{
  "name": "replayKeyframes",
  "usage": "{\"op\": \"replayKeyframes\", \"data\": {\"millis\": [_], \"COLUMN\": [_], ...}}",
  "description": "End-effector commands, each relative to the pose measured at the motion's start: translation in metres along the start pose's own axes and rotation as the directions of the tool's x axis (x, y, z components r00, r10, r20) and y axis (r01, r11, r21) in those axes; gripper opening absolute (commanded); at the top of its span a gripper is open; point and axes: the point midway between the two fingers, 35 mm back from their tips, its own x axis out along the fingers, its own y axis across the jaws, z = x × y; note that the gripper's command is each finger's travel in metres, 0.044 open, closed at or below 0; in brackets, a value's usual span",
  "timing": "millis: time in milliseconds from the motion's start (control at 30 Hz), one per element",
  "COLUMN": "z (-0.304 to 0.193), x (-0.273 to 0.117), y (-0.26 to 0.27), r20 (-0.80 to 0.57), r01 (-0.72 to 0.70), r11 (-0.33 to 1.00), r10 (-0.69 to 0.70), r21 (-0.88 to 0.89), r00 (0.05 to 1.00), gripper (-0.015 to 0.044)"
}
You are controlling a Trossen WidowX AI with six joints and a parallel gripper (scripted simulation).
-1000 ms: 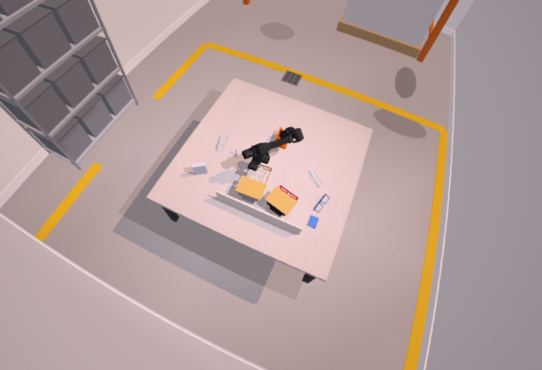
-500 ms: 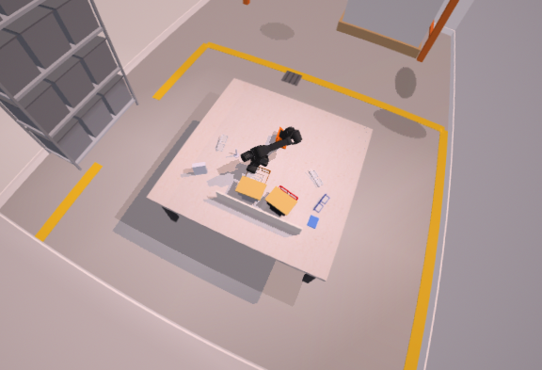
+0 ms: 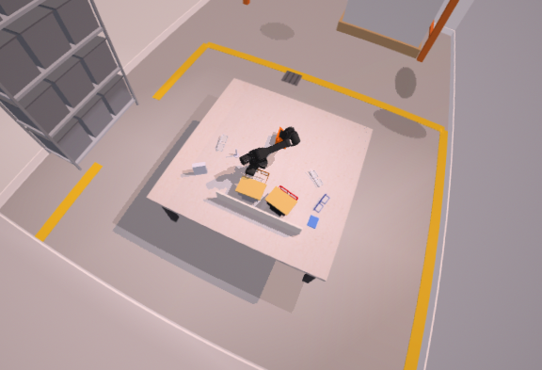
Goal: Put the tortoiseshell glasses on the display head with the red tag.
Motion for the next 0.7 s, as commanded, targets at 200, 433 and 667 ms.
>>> {"op": "replayKeyframes", "data": {"millis": [200,433,667], "z": [0.001,0.001,0.001], "x": [0.002,0.002,0.002], "y": [-0.015,-0.025,-0.034], "r20": [0.003,0.004,0.004], "r01": [0.001,0.001,0.001], "r11": [1.000,1.000,1.000], "r10": [-0.001,-0.001,-0.001], "r21": [0.001,0.001,0.000], "r00": [1.000,1.000,1.000], "gripper": [0.0000,0.0000,0.0000]}}
